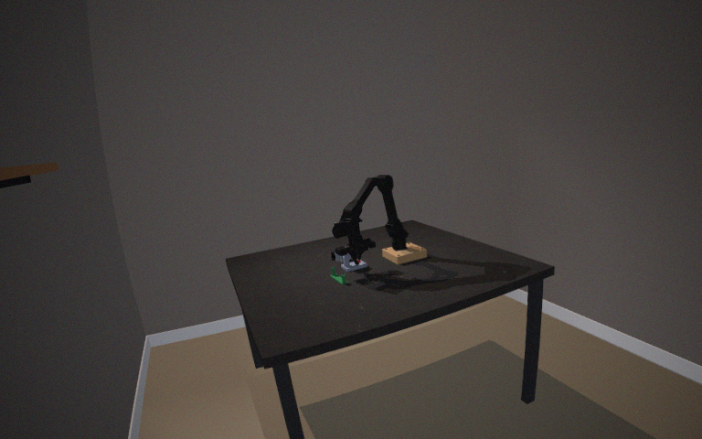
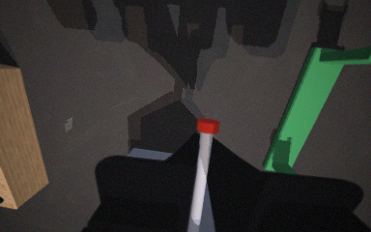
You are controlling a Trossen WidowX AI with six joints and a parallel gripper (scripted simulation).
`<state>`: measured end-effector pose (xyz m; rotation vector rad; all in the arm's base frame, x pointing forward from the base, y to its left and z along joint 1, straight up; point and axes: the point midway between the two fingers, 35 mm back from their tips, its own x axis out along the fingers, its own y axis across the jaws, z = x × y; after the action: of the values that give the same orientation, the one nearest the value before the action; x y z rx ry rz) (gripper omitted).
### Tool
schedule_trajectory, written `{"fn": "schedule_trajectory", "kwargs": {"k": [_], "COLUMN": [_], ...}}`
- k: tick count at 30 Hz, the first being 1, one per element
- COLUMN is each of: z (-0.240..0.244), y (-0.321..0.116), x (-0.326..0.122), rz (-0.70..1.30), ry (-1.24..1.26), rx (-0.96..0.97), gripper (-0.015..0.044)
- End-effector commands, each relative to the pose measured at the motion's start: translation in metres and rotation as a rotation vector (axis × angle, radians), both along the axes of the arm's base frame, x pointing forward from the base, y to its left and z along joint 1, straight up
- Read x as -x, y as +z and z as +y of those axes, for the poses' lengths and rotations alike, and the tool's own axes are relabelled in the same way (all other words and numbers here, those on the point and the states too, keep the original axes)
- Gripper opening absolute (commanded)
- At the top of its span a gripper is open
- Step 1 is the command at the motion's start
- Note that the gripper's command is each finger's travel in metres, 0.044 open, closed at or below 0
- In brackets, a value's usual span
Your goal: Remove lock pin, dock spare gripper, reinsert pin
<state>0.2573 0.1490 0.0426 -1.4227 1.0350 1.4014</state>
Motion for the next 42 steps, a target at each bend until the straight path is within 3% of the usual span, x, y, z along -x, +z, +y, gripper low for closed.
{"fn": "schedule_trajectory", "kwargs": {"k": [1, 17, 42], "z": [0.000, 0.007, 0.023], "y": [0.000, 0.010, 0.016], "x": [0.000, 0.000, 0.001], "rz": [0.000, 0.051, 0.061], "ry": [0.003, -0.033, -0.035], "rx": [-0.003, -0.163, -0.178], "gripper": [0.0000, 0.0000, 0.0000]}}
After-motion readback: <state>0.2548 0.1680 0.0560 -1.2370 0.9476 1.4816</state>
